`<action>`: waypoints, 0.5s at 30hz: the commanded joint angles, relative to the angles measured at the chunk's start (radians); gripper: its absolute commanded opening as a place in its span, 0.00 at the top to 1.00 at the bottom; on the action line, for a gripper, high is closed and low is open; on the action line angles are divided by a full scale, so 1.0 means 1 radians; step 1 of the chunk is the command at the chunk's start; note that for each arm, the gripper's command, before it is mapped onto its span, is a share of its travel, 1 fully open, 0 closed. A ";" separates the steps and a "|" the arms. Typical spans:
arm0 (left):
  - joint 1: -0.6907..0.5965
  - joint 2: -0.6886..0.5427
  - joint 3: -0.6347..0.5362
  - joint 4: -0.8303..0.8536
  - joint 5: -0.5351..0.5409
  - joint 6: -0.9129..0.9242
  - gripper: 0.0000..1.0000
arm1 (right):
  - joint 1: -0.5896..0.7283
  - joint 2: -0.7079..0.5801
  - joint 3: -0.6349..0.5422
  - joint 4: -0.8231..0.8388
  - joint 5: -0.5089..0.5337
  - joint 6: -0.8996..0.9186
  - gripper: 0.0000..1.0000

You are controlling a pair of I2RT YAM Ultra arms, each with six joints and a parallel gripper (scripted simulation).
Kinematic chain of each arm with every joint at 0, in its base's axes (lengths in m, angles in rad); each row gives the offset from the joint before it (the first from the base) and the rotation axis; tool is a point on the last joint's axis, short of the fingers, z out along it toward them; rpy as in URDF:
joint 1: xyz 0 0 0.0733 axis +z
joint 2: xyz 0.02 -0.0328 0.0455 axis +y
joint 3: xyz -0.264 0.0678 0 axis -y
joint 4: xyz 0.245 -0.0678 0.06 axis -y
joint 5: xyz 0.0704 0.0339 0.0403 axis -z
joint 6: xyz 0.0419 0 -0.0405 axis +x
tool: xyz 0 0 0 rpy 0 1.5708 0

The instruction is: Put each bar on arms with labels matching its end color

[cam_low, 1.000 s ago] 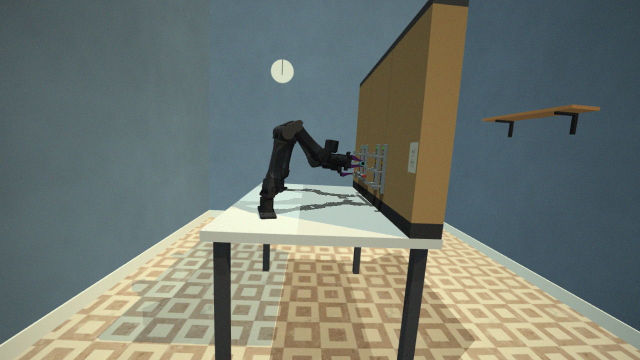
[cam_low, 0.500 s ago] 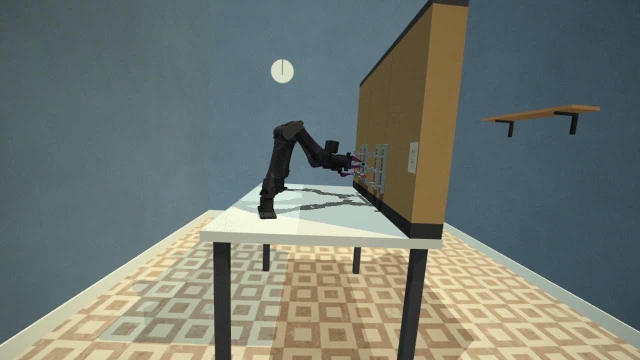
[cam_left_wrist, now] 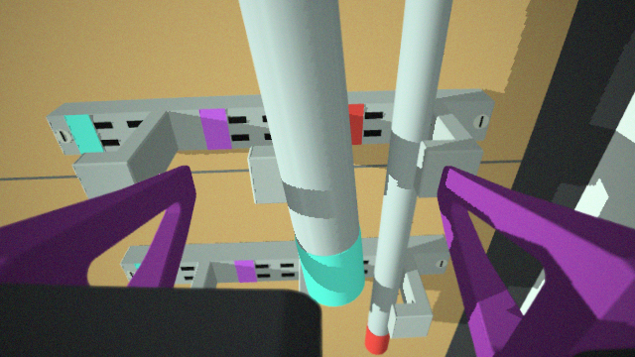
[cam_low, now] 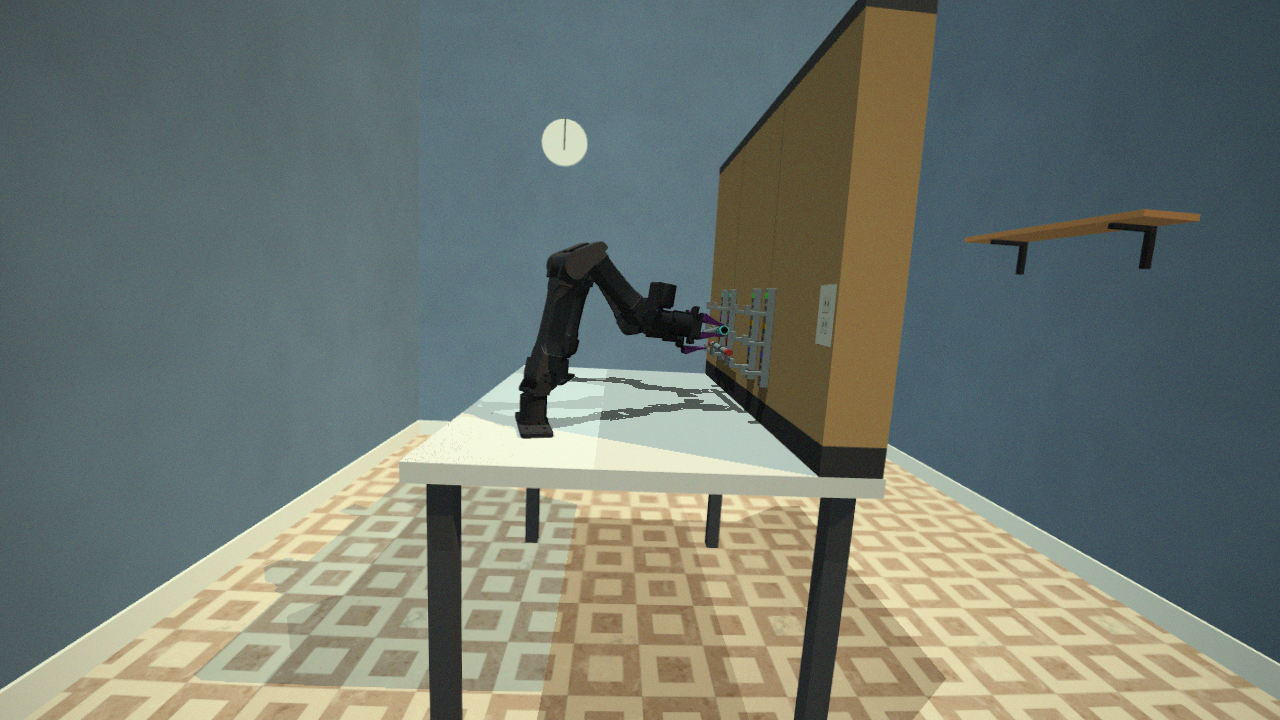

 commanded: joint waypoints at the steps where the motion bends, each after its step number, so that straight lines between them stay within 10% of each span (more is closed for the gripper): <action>1: 0.011 -0.002 0.035 0.001 0.006 -0.007 0.00 | 0.010 -0.021 0.018 0.096 0.006 0.038 1.00; 15: 0.011 -0.008 0.036 -0.006 0.006 -0.007 0.00 | 0.007 -0.027 0.023 0.086 0.003 0.037 1.00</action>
